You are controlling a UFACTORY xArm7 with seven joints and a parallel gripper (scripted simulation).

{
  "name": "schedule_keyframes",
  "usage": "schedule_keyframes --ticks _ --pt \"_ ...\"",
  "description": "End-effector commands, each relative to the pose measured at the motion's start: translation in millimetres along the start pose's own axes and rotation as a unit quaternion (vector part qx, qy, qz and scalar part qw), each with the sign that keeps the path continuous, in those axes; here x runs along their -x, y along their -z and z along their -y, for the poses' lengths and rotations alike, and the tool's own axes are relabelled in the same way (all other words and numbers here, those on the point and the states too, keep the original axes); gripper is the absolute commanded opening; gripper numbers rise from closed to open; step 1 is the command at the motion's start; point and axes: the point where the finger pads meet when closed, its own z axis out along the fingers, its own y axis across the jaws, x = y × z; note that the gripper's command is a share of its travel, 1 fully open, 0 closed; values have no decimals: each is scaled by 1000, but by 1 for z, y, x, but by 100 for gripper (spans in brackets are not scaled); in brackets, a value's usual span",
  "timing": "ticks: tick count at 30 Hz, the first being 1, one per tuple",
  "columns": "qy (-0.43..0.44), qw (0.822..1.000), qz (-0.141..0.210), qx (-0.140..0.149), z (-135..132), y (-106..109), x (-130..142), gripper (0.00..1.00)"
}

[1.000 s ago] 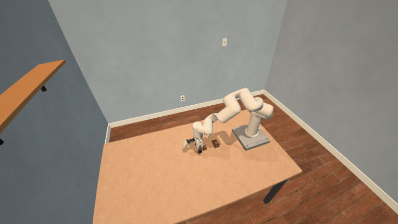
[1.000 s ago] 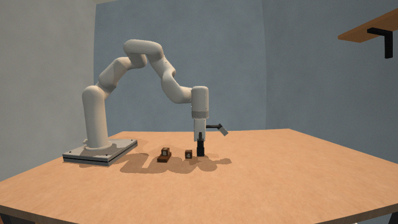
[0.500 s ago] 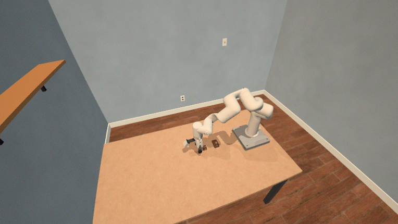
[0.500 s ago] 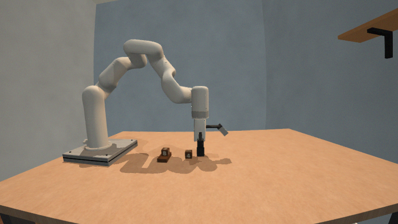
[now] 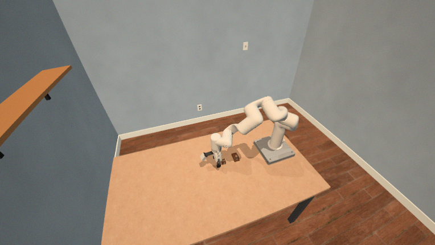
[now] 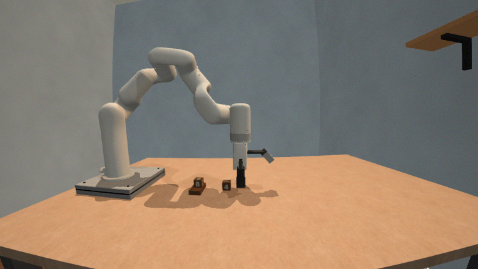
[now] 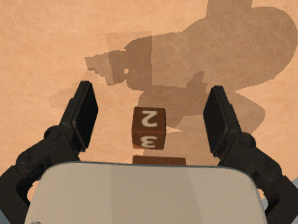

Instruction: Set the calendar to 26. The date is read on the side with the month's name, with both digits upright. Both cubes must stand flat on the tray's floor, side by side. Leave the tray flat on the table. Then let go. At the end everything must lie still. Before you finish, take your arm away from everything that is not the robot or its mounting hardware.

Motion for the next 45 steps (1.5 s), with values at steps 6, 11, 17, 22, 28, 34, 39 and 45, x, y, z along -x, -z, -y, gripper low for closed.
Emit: schedule_keyframes --ticks 6,11,17,22,28,34,39,45 --pt "0 1000 -2 0 0 2 -2 100" --pt "0 1000 -2 0 0 2 -2 100" --pt "0 1000 -2 0 0 2 -2 100" --pt "0 1000 -2 0 0 2 -2 100" --pt "0 1000 -2 0 0 2 -2 100" --pt "0 1000 -2 0 0 8 -2 100" --pt "0 1000 -2 0 0 22 -2 100" --pt "0 1000 -2 0 0 49 -1 100"
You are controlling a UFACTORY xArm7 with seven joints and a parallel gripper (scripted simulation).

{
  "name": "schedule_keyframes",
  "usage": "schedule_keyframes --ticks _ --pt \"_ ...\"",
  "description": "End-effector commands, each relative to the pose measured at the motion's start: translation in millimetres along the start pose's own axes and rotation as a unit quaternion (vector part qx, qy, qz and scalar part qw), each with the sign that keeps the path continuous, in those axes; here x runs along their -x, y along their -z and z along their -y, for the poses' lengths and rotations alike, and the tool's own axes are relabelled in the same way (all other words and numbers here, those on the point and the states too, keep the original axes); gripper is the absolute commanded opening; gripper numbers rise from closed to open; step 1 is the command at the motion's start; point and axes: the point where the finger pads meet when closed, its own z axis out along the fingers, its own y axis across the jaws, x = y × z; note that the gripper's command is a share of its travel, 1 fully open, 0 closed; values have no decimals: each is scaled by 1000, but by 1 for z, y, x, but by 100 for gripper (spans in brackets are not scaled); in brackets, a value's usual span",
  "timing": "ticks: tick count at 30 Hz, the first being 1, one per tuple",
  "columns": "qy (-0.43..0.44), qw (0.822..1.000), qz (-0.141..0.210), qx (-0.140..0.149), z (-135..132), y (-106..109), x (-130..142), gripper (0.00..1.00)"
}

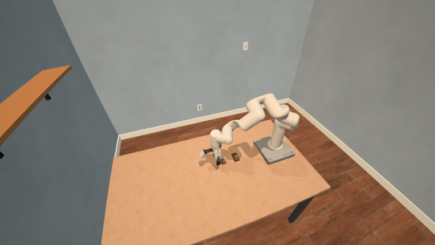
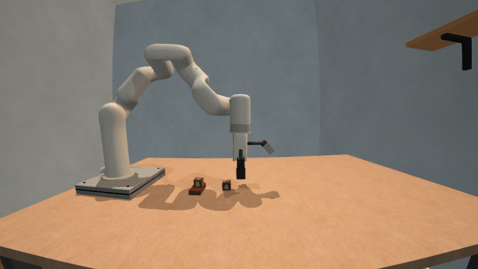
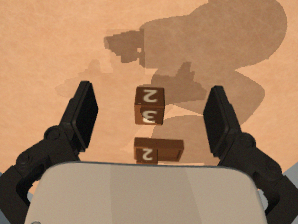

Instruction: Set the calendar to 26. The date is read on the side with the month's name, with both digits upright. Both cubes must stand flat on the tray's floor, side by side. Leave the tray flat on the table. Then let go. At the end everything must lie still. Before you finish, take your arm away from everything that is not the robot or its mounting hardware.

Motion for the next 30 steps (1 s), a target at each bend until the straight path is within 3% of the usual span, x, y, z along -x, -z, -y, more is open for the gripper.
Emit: schedule_keyframes --ticks 1,5,24,30 --pt "0 1000 -2 0 0 20 -1 100" --pt "0 1000 -2 0 0 28 -1 100" --pt "6 1000 -2 0 0 29 0 100" --pt "114 994 1 0 -2 30 9 100"
